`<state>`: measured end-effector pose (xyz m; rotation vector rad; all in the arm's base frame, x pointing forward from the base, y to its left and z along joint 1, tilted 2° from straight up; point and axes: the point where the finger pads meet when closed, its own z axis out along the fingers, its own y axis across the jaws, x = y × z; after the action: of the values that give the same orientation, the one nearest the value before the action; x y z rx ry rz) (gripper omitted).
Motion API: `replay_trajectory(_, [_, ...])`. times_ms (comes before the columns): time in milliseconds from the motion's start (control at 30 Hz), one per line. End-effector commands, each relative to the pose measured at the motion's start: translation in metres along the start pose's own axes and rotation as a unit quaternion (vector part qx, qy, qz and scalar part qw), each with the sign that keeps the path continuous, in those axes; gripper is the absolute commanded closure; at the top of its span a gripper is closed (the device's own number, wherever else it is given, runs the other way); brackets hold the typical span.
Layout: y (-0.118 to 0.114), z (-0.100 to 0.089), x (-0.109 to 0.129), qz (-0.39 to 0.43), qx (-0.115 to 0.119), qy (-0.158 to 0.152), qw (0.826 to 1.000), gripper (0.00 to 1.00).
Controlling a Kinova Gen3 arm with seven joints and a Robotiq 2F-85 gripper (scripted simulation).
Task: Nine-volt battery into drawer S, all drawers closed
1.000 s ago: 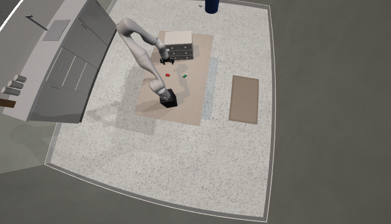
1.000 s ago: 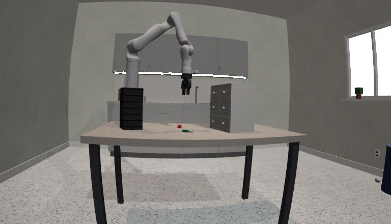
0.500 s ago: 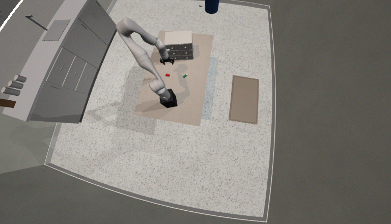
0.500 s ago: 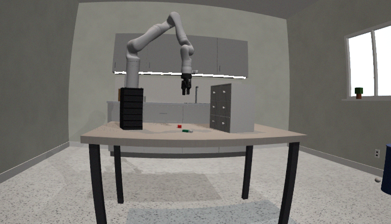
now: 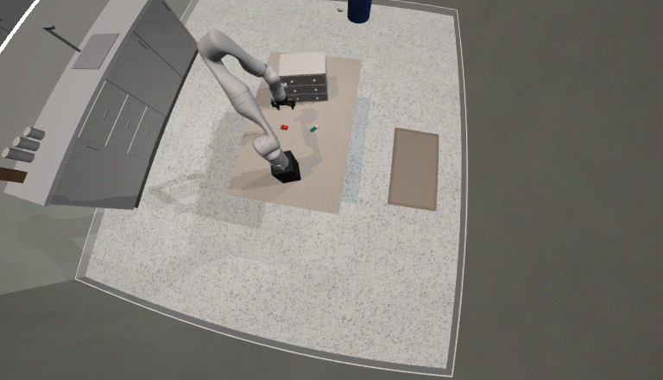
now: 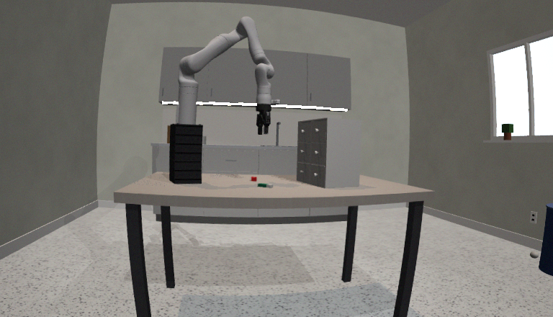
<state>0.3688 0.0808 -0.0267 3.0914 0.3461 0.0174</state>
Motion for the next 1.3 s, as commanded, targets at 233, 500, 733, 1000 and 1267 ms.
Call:
replay_trajectory(233, [-0.0001, 0.0003, 0.0011, 0.0, 0.001, 0.005, 1.0, 0.0])
replay_trajectory(500, [-0.0002, 0.0012, 0.0019, 0.0, 0.001, 0.009, 1.0, 0.0])
replay_trajectory(733, [-0.0002, 0.0025, 0.0029, 0.0, 0.001, 0.016, 1.0, 0.0])
replay_trajectory(1000, [0.0002, 0.0037, 0.0037, 0.0, 0.0, 0.023, 1.0, 0.0])
replay_trajectory(1267, [-0.0004, 0.0061, 0.006, 0.0, 0.001, 0.034, 0.999, 0.0])
